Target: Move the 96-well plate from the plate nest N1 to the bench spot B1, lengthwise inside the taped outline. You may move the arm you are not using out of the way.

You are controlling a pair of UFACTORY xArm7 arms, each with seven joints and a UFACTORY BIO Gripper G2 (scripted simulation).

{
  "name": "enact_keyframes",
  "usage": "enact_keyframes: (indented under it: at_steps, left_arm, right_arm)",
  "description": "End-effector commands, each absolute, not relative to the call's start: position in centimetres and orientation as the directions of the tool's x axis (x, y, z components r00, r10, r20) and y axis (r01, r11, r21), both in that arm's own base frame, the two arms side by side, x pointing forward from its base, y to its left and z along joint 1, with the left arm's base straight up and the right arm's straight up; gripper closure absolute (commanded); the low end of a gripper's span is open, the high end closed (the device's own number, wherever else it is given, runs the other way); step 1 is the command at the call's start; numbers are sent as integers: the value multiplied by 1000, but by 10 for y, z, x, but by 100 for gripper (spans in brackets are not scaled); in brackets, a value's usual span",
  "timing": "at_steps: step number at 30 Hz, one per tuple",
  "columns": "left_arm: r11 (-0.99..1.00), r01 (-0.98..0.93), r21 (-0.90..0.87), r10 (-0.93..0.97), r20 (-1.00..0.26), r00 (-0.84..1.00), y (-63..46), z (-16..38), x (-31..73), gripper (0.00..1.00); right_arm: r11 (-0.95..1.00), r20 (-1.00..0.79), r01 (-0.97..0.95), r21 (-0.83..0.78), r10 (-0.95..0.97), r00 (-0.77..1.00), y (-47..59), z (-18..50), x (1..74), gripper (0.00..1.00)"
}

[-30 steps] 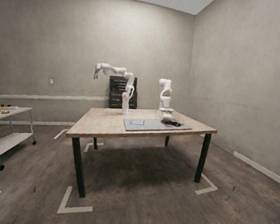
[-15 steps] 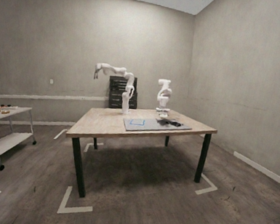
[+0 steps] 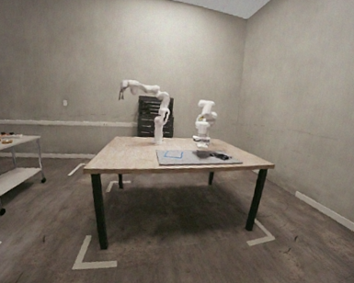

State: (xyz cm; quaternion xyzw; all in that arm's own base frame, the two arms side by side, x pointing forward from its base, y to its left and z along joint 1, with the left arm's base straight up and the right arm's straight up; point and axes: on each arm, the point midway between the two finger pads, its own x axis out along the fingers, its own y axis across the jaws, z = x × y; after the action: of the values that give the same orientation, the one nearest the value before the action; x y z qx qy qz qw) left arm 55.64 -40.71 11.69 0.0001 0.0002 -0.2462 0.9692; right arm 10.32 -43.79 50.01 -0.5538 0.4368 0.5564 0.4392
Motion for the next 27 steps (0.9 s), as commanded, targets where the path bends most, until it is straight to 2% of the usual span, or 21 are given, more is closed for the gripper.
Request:
enact_keyframes:
  at_steps: [1,27]
  left_arm:
    - [878,478,-1,-478,5,878,-422,119,552,100]
    - [878,478,-1,-478,5,878,-490,117,524,100]
  right_arm:
    - [-233,-1000,-973,0,1,0,-438,502,103,0]
    - [-233,-1000,-973,0,1,0,-438,502,103,0]
